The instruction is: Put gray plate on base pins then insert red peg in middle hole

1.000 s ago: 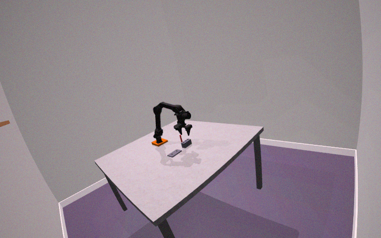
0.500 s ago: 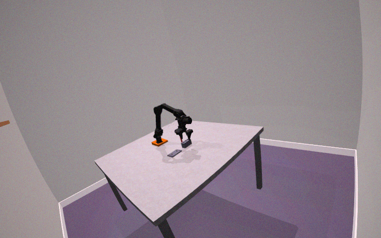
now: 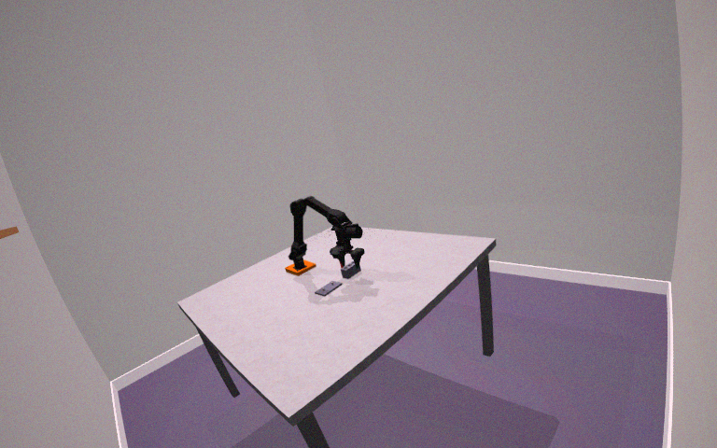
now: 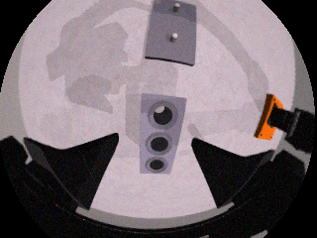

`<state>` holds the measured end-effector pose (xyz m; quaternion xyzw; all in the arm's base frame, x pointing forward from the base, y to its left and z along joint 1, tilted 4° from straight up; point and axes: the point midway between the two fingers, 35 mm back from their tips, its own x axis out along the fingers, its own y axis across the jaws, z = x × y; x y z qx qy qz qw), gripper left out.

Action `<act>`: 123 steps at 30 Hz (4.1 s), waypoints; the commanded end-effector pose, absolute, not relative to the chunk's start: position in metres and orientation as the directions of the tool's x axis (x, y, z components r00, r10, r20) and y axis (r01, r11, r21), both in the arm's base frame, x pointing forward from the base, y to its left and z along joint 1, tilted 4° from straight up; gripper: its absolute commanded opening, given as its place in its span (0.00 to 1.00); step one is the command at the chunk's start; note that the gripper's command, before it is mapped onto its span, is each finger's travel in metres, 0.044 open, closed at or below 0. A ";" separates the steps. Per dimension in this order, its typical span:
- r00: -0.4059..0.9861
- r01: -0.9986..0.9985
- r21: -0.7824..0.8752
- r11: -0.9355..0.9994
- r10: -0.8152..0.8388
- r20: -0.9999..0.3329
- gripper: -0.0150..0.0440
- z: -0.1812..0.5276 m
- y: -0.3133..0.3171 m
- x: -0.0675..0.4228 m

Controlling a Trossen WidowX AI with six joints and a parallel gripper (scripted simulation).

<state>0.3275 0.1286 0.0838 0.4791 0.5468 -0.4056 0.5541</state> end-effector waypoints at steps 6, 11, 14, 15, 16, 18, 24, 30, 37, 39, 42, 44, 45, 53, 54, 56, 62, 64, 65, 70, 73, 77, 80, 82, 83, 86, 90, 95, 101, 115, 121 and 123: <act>0.074 0.973 0.087 0.213 0.070 -0.995 1.00 0.069 0.128 0.328; 0.074 0.973 0.087 0.213 0.070 -0.995 1.00 0.061 0.129 0.328; 0.074 0.973 0.087 0.213 0.070 -0.995 1.00 0.056 0.129 0.328; 0.074 0.973 0.087 0.213 0.070 -0.995 1.00 0.054 0.129 0.328; 0.074 0.973 0.087 0.213 0.070 -0.995 1.00 0.053 0.129 0.328; 0.074 0.973 0.087 0.213 0.070 -0.995 1.00 0.051 0.129 0.328; 0.074 0.973 0.087 0.213 0.070 -0.995 0.78 0.051 0.129 0.328; 0.074 0.973 0.087 0.213 0.070 -0.995 0.51 0.051 0.129 0.328; 0.074 0.973 0.087 0.213 0.070 -0.995 0.40 0.051 0.129 0.328; 0.074 0.973 0.087 0.213 0.070 -0.995 0.31 0.053 0.129 0.328; 0.074 0.973 0.087 0.213 0.070 -0.995 0.25 0.061 0.130 0.328; 0.074 0.973 0.087 0.213 0.070 -0.995 0.25 0.067 0.130 0.329; 0.074 0.973 0.087 0.213 0.070 -0.995 0.25 0.071 0.130 0.329; 0.074 0.973 0.087 0.212 0.070 -0.995 0.25 0.096 0.131 0.328; 0.074 0.973 0.087 0.212 0.070 -0.995 0.25 0.099 0.131 0.328; 0.074 0.973 0.087 0.212 0.070 -0.995 0.25 0.105 0.131 0.327; 0.074 0.973 0.087 0.212 0.070 -0.995 0.25 0.124 0.130 0.325; 0.074 0.973 0.087 0.212 0.070 -0.995 0.25 0.130 0.130 0.324; 0.074 0.973 0.087 0.212 0.070 -0.995 0.25 0.133 0.130 0.323; 0.074 0.973 0.087 0.212 0.070 -0.995 0.25 0.149 0.129 0.320; 0.074 0.973 0.087 0.212 0.070 -0.995 0.25 0.159 0.129 0.317; 0.073 0.973 0.087 0.213 0.070 -0.995 0.25 0.171 0.127 0.313; 0.073 0.973 0.087 0.213 0.070 -0.995 0.25 0.180 0.127 0.310; 0.073 0.973 0.086 0.213 0.070 -0.995 0.25 0.184 0.126 0.309; 0.073 0.973 0.086 0.213 0.070 -0.995 0.25 0.185 0.126 0.308; 0.073 0.973 0.086 0.212 0.069 -0.995 0.25 0.183 0.122 0.311; 0.073 0.974 0.086 0.212 0.068 -0.995 0.25 0.176 0.113 0.317; 0.072 0.974 0.085 0.212 0.067 -0.995 0.25 0.169 0.100 0.322; 0.069 0.974 0.083 0.213 0.070 -0.995 0.25 0.161 0.086 0.327; 0.071 0.974 0.084 0.211 0.066 -0.995 0.25 0.140 0.049 0.340; 0.072 0.974 0.084 0.209 0.063 -0.995 0.25 0.130 0.032 0.344; 0.073 0.974 0.084 0.209 0.062 -0.995 0.25 0.127 0.026 0.345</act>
